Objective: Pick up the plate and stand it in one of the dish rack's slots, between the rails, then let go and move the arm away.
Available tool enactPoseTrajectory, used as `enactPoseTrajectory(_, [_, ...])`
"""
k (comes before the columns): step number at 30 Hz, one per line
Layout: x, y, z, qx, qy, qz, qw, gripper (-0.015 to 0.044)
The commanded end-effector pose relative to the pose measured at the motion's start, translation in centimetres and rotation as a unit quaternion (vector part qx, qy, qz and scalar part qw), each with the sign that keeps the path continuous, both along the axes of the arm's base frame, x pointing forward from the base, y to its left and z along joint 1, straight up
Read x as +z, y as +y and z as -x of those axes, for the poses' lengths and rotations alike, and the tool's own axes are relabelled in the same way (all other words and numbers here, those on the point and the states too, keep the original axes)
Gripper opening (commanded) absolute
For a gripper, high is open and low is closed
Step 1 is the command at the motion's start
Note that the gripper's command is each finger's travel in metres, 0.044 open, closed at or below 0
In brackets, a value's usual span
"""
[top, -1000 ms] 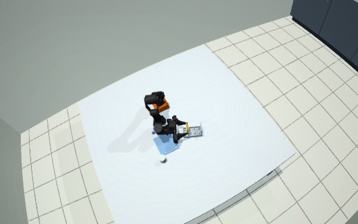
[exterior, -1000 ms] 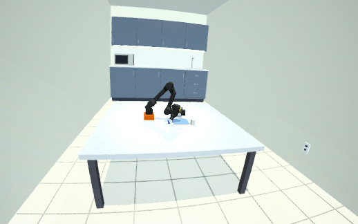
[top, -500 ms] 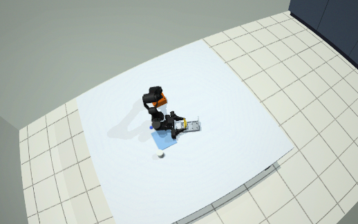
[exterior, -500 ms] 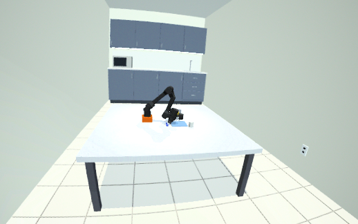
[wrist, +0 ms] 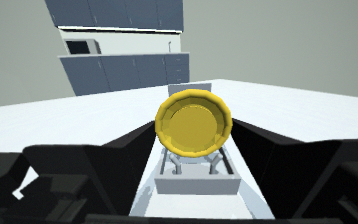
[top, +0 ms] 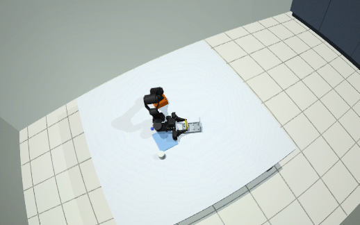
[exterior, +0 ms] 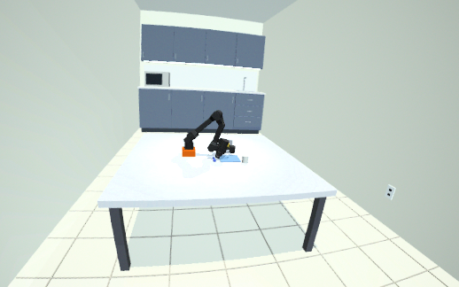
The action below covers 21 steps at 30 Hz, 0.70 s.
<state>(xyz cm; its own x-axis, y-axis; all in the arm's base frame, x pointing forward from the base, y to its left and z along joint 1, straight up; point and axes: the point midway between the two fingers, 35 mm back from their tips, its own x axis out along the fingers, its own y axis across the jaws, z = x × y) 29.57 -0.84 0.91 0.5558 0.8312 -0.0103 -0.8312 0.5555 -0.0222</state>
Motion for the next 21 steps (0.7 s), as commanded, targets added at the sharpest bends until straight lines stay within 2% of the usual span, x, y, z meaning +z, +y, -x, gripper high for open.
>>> enactPoseTrajectory(1, [0.0, 0.0, 0.0, 0.000, 0.000, 0.000, 1.000, 0.0368])
enactPoseTrajectory(3, [0.0, 0.0, 0.0, 0.000, 0.000, 0.000, 1.000, 0.0400])
enactPoseTrajectory(9, [0.7, -0.1, -0.1, 0.000, 0.000, 0.000, 1.000, 0.0400])
enactPoseTrajectory(18, [10.1, -0.3, -0.5, 0.000, -0.003, -0.004, 1.000, 0.0400])
enactPoseTrajectory(21, [11.6, -0.4, -0.7, 0.000, -0.003, -0.004, 1.000, 0.0400])
